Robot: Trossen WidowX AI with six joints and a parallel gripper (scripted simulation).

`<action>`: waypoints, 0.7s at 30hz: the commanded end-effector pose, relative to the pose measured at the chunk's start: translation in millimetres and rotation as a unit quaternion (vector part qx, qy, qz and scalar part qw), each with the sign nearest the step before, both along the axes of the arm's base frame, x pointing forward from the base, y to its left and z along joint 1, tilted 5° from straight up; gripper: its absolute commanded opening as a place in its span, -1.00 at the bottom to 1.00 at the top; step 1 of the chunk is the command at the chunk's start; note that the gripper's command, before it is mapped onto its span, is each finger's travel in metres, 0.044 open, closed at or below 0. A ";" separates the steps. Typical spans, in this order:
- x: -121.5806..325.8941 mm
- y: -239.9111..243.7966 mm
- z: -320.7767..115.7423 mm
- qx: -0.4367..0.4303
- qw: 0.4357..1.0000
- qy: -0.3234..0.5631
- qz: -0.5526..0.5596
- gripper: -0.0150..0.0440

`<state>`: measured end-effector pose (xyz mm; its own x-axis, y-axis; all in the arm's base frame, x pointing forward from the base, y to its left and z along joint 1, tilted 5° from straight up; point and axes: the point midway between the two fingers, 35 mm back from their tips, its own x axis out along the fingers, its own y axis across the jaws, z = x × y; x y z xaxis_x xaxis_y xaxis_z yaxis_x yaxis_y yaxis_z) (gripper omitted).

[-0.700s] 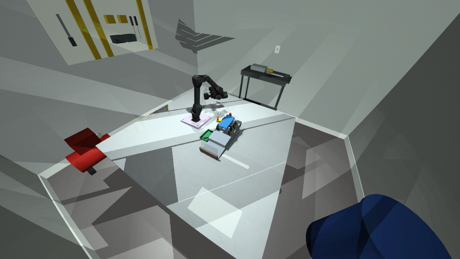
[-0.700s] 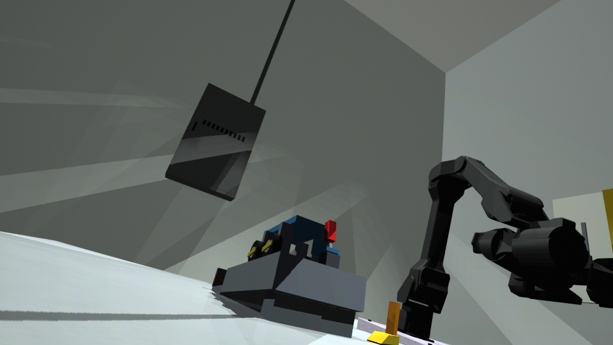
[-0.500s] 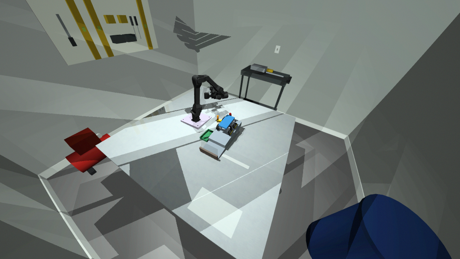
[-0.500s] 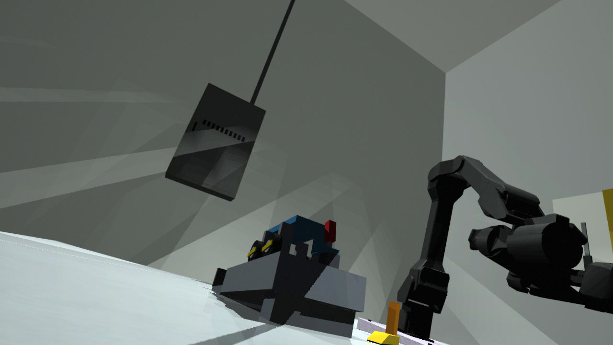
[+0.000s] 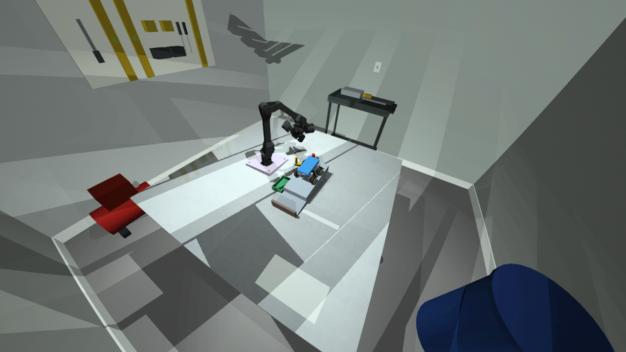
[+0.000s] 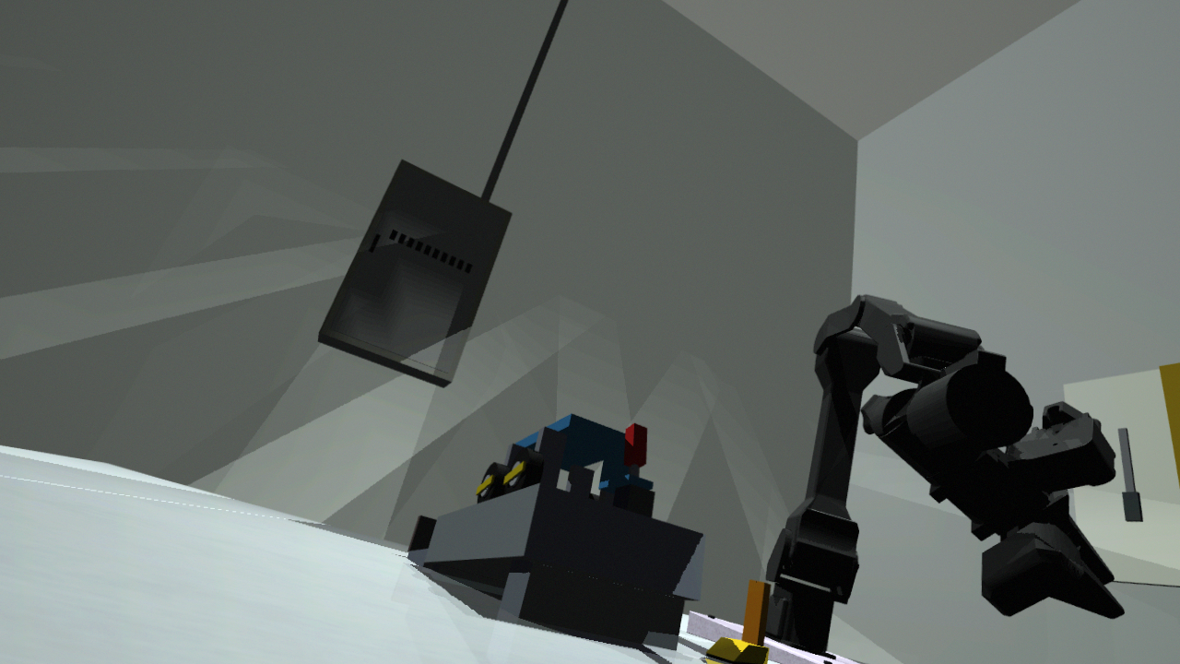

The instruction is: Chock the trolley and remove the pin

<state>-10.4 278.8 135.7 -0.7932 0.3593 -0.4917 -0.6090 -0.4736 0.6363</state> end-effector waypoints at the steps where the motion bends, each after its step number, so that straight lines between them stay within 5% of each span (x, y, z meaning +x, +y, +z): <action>1: 15.8 -4.7 -1.8 -0.085 0.994 -0.002 -0.067 0.15; 11: 58.2 -23.4 -5.9 -0.290 0.918 0.011 -0.269 0.15; 21: 98.8 -51.4 -6.2 -0.442 0.758 0.045 -0.478 0.15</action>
